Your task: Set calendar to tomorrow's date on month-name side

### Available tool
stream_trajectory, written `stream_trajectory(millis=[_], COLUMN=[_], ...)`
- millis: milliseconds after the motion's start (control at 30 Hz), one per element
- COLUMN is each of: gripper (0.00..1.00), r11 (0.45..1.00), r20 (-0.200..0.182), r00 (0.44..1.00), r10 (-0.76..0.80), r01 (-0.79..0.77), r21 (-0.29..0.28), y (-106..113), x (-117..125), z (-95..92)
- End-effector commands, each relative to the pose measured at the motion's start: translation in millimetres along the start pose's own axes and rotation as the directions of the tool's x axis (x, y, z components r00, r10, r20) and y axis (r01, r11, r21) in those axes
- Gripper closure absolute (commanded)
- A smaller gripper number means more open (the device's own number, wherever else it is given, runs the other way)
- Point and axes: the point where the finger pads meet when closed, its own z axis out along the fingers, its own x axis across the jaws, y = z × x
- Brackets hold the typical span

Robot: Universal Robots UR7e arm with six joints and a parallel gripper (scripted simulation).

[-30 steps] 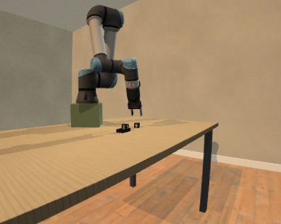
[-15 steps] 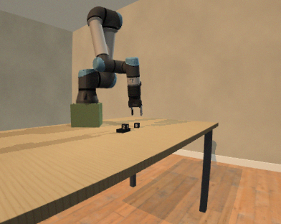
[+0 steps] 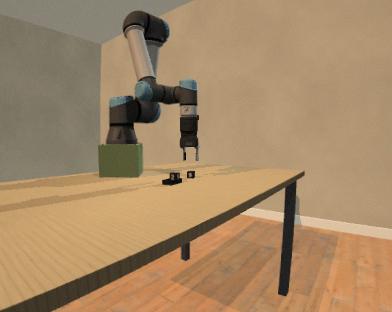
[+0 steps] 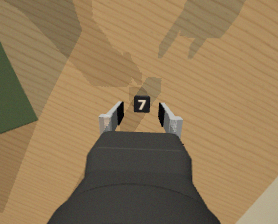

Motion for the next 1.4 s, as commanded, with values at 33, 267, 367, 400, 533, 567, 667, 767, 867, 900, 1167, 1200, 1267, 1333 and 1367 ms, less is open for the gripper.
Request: stream_trajectory(millis=[33,267,367,400,533,567,667,767,867,900,1167,1200,1267,1333,1367], gripper=[0.00,0.00,0.00,0.00,0.00,0.00,0.00,0.00,0.00,0.00,0.00,0.00,0.00,0.00,0.00], r11=[0.997,0.997,0.997,0.997,0.997,0.997,0.997,0.997,0.997,0.997,0.993,0.991,0.991,0.986,0.982], r20=[-0.005,-0.006,-0.006,-0.006,-0.006,-0.006,-0.006,-0.006,-0.006,-0.006,-0.012,-0.014,-0.014,-0.017,-0.019], r00=[1.000,1.000,1.000,1.000,1.000,1.000,1.000,1.000,1.000,1.000,0.996,0.994,0.994,0.989,0.985], r10=[0.003,0.003,0.003,0.003,0.003,0.003,0.003,0.004,0.006,0.009,0.087,0.105,0.105,0.147,0.171], r01=[-0.004,-0.004,-0.004,-0.004,-0.004,-0.004,-0.004,-0.004,-0.007,-0.010,-0.088,-0.106,-0.106,-0.148,-0.172], r21=[-0.080,-0.082,-0.082,-0.082,-0.082,-0.082,-0.082,-0.082,-0.082,-0.082,-0.081,-0.081,-0.081,-0.080,-0.080], y=[-0.7,-0.7,-0.7,-0.7,-0.7,-0.7,-0.7,-0.7,-0.8,-0.8,-2.0,-2.2,-2.2,-2.7,-3.0], x=[0.8,0.9,0.9,0.9,0.9,0.9,0.9,0.9,0.9,0.9,1.6,1.7,1.7,2.1,2.3], z=[-1.0,-1.0,-1.0,-1.0,-1.0,-1.0,-1.0,-1.0,-1.1,-1.1,-1.6,-1.7,-1.7,-2.0,-2.2])
